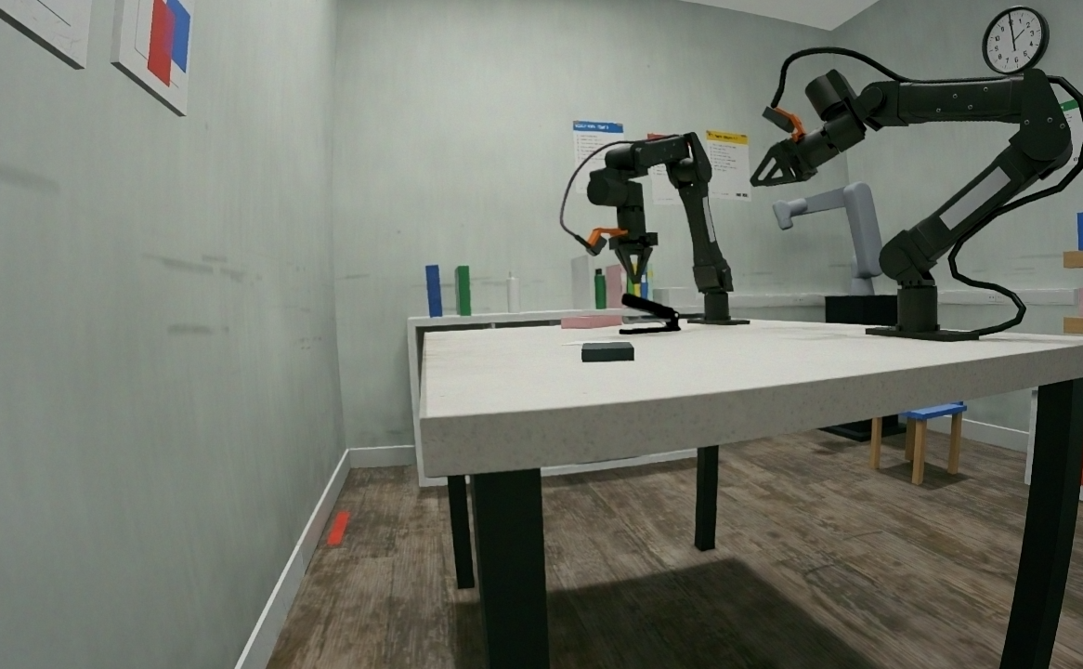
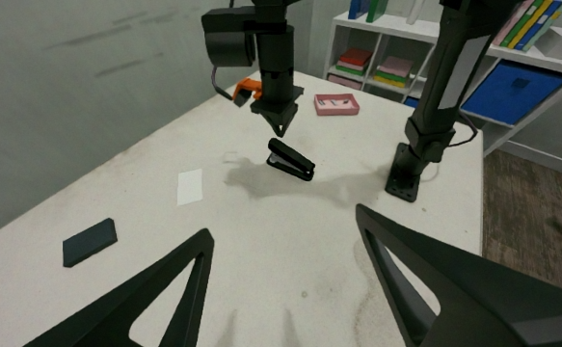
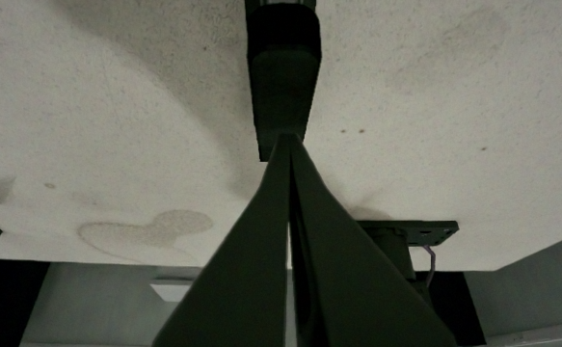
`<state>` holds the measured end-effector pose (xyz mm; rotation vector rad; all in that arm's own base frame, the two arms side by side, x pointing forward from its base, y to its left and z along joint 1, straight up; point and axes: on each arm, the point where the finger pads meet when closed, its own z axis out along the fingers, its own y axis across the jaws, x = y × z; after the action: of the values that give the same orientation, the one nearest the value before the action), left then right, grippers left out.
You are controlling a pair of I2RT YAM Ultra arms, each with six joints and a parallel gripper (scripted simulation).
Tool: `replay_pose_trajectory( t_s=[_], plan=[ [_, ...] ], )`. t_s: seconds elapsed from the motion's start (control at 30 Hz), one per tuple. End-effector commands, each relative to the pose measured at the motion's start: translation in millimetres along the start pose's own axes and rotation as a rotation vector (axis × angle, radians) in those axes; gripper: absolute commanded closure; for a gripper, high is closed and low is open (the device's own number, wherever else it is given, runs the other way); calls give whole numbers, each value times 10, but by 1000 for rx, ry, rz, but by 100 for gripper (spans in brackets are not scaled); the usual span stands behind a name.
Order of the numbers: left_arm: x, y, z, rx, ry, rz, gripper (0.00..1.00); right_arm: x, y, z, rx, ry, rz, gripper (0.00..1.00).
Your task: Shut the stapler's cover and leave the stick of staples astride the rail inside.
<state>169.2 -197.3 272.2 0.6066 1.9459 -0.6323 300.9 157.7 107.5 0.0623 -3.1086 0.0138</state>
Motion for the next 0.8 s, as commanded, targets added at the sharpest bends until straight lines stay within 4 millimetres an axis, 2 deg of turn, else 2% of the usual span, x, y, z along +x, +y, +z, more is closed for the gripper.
replay_pose_trajectory(
  t_s=[0.0, 0.3, 0.77],
  plan=[
    [-94, -21, -47, 9, -43, -12, 0, -26, 15, -62, -14, -44, -3, 100],
    [-94, -21, -47, 9, -43, -12, 0, -35, 18, 70, -14, -44, -3, 100],
    [-94, -21, -47, 9, -43, -12, 0, -28, 39, 102, -18, -53, -9, 100]
  ],
)
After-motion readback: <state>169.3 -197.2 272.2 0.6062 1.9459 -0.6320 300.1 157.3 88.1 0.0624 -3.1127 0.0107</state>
